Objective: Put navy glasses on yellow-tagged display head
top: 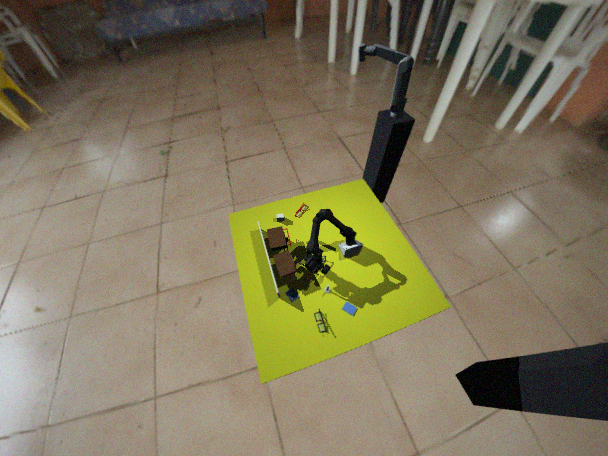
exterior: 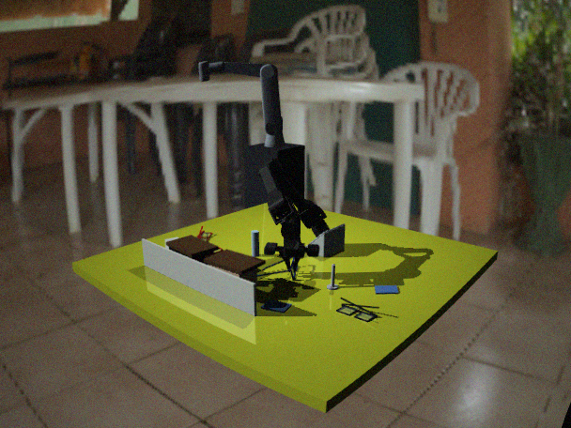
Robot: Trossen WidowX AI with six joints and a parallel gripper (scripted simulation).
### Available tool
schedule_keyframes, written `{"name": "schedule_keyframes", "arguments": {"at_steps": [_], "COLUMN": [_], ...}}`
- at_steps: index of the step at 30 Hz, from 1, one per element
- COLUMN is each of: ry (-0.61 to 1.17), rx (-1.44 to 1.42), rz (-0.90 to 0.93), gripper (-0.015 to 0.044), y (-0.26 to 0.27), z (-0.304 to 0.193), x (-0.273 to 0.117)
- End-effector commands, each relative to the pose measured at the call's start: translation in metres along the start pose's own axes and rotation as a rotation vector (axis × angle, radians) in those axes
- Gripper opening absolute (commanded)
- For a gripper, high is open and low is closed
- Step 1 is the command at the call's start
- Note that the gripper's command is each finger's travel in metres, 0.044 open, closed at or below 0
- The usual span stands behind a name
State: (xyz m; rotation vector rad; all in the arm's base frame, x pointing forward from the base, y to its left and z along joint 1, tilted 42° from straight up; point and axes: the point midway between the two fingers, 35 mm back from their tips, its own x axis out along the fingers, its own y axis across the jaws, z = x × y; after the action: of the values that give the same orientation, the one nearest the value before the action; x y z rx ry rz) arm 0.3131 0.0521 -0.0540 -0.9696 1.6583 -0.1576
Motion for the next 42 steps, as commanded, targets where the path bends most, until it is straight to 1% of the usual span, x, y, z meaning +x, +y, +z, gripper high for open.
{"name": "schedule_keyframes", "arguments": {"at_steps": [1, 5, 13, 33, 38, 42], "ry": [0.001, 0.001, 0.0, -0.002, -0.002, -0.005], "rx": [0.001, 0.001, 0.001, -0.002, -0.016, -0.118], "rz": [0.0, 0.0, 0.001, 0.001, 0.001, 0.004], "gripper": [0.0028, 0.0001, 0.0, 0.0, 0.0, 0.0], "y": [0.0, 0.0, 0.0, 0.001, 0.001, 0.014], "z": [0.0, 0.0, 0.0, 0.008, 0.009, 0.014], "x": [0.0, 0.0, -0.003, -0.099, -0.102, -0.104]}}
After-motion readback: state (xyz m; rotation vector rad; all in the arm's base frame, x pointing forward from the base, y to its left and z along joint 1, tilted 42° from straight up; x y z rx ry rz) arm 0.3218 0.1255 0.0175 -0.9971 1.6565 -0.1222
